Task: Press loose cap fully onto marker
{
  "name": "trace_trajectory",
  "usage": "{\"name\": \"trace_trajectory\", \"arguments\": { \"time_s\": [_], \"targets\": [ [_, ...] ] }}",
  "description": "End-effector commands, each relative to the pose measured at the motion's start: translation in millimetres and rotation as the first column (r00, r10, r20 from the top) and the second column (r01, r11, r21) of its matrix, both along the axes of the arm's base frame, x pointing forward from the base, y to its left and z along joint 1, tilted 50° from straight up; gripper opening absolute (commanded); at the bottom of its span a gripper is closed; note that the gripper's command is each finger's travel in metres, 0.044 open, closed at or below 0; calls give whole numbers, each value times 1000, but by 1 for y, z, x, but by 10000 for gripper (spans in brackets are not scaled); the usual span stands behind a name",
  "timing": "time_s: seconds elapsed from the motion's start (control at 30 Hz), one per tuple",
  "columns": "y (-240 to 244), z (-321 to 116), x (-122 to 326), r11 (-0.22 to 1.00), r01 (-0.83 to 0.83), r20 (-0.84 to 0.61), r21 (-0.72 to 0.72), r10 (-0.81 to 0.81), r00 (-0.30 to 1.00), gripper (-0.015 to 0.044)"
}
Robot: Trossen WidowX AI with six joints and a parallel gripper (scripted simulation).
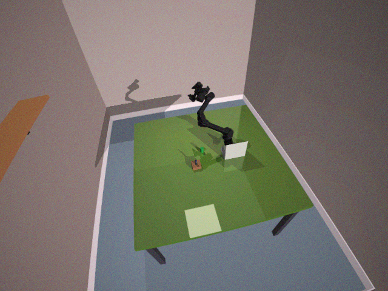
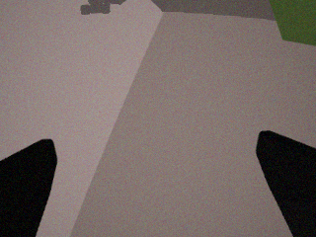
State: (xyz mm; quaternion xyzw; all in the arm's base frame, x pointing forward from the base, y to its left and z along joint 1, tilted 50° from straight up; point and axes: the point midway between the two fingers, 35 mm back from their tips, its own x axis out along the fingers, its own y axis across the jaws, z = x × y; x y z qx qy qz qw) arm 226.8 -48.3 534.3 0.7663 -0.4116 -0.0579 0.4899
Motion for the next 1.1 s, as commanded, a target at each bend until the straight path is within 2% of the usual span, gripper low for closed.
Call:
{"name": "trace_trajectory", "arguments": {
  "time_s": [0.0,0.07,0.17,0.37,0.53,0.63,0.83,0.97,1.07],
  "targets": [
    [0,1,-3,1000,-9,16,8,9,1000,374],
    [0,10,-25,994,-85,142,65,75,987,321],
    [12,31,-46,946,-297,372,130,231,899,250],
    [15,65,-95,711,-690,757,138,374,536,250],
    [-6,82,-134,426,-905,945,27,284,162,250],
    [-28,87,-154,249,-965,988,-79,146,-44,250],
    [-69,85,-171,39,-964,959,-261,-106,-264,250],
    [-101,78,-174,-65,-917,879,-393,-320,-354,250],
    [-116,70,-160,-141,-898,839,-418,-438,-322,250]
  ]
}}
